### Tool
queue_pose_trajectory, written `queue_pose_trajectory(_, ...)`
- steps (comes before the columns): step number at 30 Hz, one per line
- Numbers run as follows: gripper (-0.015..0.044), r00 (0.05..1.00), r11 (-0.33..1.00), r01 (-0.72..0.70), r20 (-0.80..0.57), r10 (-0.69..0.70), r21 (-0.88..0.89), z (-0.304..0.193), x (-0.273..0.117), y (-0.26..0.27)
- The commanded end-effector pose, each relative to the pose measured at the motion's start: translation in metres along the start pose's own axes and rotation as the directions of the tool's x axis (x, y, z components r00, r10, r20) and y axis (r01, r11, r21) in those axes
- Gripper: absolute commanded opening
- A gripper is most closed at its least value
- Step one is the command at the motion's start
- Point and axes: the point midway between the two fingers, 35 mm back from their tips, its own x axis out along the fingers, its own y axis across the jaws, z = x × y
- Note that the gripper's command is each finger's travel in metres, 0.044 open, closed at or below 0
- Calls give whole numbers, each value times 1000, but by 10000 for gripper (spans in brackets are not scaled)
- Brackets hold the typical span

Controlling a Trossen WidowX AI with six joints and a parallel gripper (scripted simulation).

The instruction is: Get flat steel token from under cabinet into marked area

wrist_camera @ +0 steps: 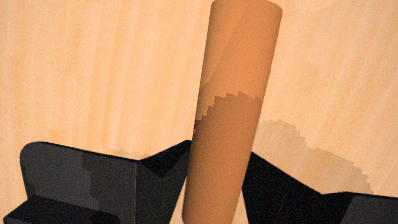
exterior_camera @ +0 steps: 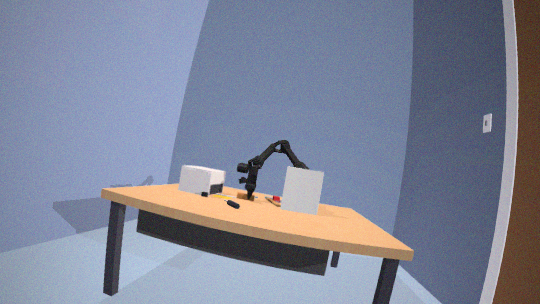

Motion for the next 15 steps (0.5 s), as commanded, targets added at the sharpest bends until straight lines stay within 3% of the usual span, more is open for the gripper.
queue_pose_trajectory(1,0,1000,1000,-2,-5,2,-8,-7,1,1)
queue_pose_trajectory(15,0,1000,1000,-2,-5,2,-8,-22,1,0)
